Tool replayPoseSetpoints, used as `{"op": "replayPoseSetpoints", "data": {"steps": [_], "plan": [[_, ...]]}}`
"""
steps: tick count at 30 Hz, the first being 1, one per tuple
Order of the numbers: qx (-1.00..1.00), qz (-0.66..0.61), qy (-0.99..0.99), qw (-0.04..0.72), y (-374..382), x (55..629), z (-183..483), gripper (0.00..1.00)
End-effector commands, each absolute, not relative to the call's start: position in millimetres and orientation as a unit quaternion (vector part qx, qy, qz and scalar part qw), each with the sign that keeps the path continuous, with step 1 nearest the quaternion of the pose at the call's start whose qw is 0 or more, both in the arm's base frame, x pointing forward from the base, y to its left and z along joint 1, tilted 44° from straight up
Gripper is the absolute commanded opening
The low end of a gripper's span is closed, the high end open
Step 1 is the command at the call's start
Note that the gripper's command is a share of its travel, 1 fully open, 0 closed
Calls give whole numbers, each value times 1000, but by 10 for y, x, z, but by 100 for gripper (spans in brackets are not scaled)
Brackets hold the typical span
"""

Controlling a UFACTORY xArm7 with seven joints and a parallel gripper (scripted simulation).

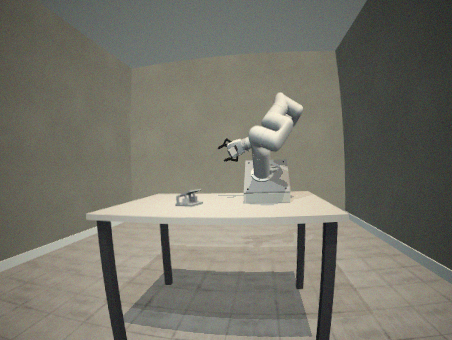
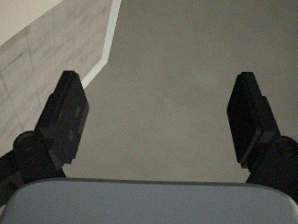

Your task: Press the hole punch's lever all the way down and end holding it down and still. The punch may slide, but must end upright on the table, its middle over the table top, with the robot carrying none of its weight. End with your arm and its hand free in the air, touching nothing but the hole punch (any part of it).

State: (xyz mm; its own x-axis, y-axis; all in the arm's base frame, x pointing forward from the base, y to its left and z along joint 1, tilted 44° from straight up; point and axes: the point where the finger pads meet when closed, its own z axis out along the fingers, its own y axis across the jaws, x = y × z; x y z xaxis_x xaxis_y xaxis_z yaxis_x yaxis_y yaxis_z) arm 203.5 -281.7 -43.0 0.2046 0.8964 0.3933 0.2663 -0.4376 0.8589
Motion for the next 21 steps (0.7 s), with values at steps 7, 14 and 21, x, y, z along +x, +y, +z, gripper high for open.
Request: {"op": "replayPoseSetpoints", "data": {"steps": [7, 14, 21], "plan": [[701, 475, 415, 332, -2829, 2035, -424, 100], [701, 475, 415, 332, -2829, 2035, -424, 100], [696, 477, 426, 327, -2806, 2077, -403, 100]]}}
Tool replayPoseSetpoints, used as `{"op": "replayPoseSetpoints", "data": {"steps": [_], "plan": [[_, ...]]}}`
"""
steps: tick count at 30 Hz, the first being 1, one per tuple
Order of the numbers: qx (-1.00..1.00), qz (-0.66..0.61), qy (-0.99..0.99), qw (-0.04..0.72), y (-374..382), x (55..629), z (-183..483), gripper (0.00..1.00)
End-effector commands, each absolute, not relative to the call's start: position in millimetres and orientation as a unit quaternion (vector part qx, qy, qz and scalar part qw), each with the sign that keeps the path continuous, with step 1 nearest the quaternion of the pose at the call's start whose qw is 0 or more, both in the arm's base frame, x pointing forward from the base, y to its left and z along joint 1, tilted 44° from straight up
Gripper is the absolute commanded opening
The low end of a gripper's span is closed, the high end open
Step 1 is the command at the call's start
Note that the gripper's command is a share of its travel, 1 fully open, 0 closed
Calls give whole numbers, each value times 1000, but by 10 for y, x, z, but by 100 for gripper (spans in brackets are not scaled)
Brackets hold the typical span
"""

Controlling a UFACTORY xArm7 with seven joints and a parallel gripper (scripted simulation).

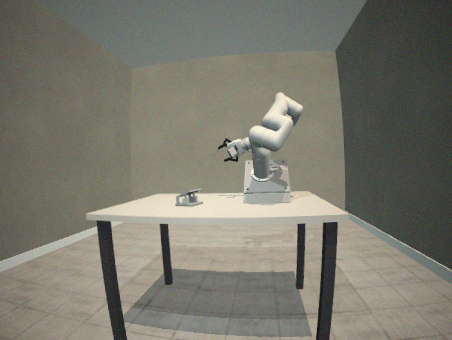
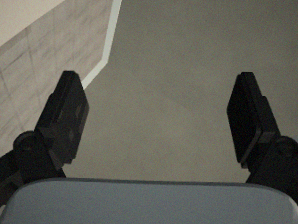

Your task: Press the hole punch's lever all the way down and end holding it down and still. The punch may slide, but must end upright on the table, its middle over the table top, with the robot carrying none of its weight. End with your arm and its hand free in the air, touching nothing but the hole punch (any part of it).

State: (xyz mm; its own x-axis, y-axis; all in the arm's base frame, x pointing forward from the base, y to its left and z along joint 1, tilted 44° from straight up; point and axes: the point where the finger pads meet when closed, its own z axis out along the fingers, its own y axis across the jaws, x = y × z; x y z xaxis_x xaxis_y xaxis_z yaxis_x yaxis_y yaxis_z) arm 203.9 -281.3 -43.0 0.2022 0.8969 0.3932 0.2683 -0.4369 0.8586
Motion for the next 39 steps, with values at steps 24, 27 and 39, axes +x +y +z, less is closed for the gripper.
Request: {"op": "replayPoseSetpoints", "data": {"steps": [24, 27, 39], "plan": [[496, 487, 705, 143, -1703, 3228, 280, 100], [466, 480, 733, 121, -1517, 3335, 367, 100], [368, 447, 813, 55, -887, 3590, 641, 100]]}}
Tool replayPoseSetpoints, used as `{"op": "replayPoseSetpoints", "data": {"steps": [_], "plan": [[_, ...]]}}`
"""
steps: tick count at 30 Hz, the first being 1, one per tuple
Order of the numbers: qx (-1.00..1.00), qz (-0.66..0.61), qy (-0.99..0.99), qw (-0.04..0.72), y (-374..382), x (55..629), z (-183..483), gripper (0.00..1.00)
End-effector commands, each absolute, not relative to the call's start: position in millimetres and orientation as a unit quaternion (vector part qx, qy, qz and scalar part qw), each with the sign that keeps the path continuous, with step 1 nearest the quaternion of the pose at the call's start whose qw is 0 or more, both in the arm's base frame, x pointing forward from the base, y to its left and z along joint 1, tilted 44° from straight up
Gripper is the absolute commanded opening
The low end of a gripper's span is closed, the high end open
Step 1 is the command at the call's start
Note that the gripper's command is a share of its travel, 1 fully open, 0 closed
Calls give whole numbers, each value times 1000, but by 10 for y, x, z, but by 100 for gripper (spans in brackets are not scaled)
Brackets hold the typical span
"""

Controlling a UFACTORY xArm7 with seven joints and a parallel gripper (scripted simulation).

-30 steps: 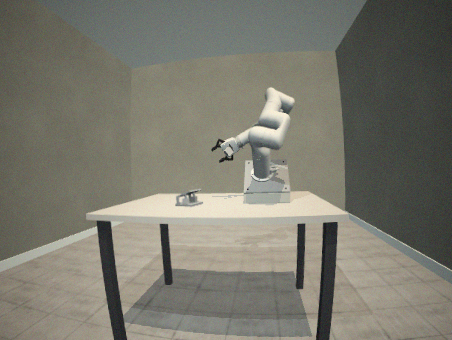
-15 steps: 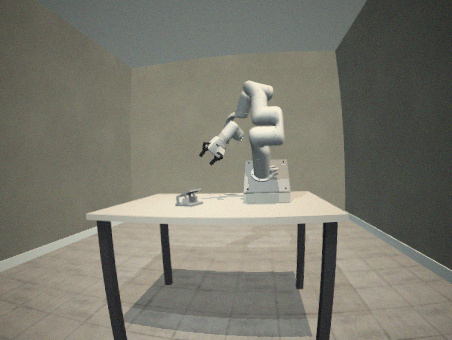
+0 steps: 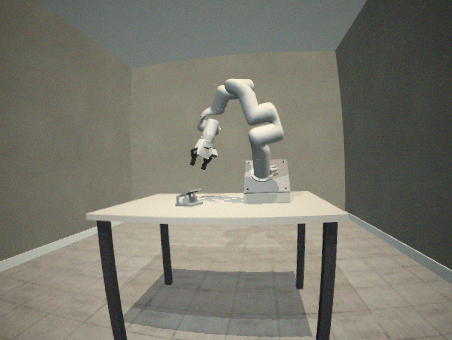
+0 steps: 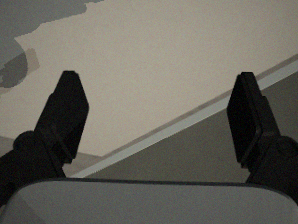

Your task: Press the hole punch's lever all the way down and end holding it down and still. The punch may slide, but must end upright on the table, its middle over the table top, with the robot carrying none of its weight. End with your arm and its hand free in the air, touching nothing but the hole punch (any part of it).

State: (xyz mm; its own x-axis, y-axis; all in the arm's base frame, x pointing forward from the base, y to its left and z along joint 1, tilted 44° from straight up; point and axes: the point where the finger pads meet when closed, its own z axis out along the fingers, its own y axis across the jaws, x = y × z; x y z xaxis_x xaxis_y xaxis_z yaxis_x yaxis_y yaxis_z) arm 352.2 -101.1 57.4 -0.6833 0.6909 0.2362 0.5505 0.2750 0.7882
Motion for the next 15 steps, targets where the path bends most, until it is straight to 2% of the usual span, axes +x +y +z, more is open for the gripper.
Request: {"op": "replayPoseSetpoints", "data": {"steps": [1, 15], "plan": [[340, 436, 832, 39, -710, 3637, 715, 100], [228, 378, 897, -12, 24, 3734, 1020, 100]]}}
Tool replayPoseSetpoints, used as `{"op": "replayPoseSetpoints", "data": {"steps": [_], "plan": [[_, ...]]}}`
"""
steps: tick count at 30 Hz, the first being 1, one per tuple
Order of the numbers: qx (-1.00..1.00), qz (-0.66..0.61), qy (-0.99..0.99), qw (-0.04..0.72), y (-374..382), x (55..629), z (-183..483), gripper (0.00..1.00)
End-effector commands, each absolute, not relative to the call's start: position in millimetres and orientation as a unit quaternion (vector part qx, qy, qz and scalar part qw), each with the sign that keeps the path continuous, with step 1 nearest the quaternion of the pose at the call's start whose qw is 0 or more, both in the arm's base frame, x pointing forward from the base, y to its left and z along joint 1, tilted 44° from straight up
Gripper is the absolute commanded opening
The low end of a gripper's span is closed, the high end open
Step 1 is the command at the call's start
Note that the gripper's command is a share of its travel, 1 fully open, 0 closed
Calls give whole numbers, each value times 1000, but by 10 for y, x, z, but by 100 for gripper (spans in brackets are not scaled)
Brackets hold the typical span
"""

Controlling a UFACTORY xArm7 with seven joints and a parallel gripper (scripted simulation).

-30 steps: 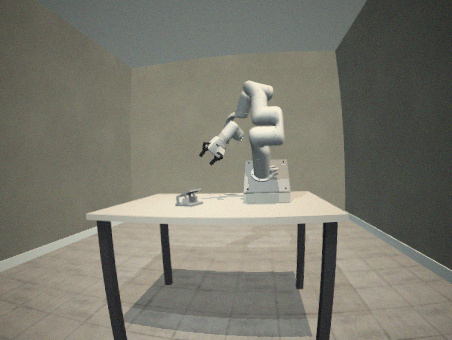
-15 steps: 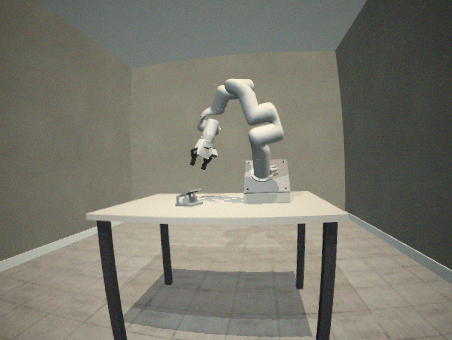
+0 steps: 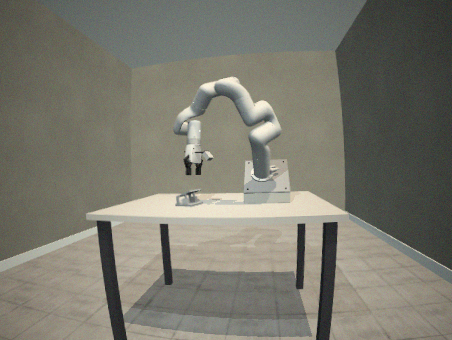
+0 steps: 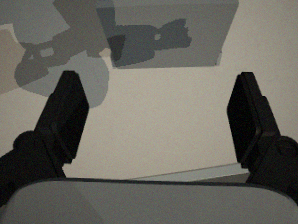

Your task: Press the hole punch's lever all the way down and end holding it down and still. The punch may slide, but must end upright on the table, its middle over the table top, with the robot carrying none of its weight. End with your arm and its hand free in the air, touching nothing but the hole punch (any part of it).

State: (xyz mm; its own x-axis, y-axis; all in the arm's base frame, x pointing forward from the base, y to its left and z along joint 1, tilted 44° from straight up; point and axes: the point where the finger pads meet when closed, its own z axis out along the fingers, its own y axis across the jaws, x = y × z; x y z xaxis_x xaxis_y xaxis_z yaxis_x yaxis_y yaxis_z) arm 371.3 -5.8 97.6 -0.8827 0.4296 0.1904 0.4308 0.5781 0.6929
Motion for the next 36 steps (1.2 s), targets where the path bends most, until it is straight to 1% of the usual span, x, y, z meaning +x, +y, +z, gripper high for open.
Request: {"op": "replayPoseSetpoints", "data": {"steps": [1, 12, 13, 36], "plan": [[-228, -378, -897, 12, 25, 3734, 1021, 100], [-228, -378, -897, 12, 25, 3734, 1021, 100], [-228, -378, -897, 12, 25, 3734, 1021, 0], [-228, -378, -897, 12, 25, 3734, 1021, 0]]}}
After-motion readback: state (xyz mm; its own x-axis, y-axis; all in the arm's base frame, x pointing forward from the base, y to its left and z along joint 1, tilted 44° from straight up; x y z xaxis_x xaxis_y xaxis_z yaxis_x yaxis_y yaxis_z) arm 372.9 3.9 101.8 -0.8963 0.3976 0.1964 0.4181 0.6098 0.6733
